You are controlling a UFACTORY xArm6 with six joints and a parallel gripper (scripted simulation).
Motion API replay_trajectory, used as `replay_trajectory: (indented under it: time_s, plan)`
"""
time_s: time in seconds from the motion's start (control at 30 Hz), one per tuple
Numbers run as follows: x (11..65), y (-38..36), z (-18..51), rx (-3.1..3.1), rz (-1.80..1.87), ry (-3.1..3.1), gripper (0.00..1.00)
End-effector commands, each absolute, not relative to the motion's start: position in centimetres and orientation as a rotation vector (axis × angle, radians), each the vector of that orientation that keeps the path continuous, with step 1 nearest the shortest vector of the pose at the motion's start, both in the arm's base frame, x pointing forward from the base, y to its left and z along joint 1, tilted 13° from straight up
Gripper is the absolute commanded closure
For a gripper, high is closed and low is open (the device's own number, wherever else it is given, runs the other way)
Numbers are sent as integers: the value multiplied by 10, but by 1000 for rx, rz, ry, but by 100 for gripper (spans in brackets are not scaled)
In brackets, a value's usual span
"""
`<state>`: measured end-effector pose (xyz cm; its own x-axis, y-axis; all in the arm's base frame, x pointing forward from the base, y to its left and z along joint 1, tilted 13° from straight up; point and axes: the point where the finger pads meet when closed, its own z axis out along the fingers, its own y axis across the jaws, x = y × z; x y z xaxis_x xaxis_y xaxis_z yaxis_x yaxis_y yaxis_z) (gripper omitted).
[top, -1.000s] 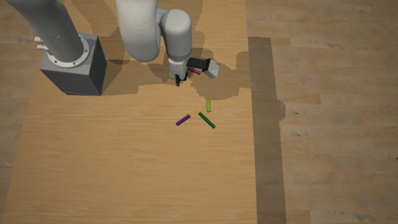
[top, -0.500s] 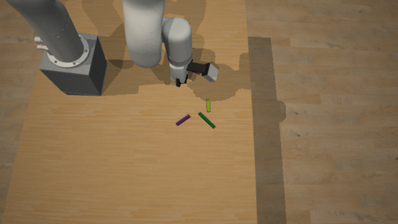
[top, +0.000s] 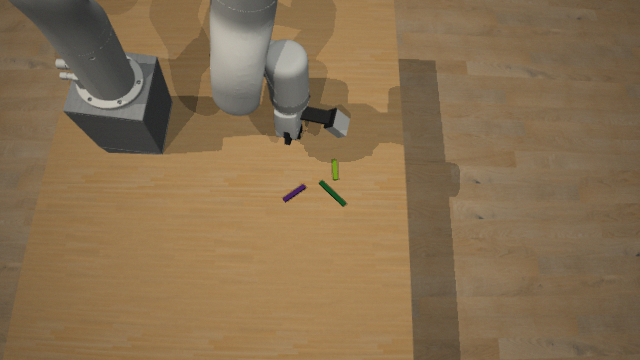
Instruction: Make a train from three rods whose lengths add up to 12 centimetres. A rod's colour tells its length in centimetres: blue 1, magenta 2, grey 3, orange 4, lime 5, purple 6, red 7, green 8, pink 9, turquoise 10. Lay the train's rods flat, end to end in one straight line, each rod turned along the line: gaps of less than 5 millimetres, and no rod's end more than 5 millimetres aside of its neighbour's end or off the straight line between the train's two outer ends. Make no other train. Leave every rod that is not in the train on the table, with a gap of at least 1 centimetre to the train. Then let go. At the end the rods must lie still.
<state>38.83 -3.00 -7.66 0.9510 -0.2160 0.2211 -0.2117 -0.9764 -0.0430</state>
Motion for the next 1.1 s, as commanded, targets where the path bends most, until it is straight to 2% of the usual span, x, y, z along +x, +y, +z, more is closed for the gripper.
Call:
replay_trajectory:
  time_s: [0.0,1.07]
  plan:
    - [391,-30,-82,-3084,-357,338,96]
    - [392,-31,-88,-3084,-357,338,96]
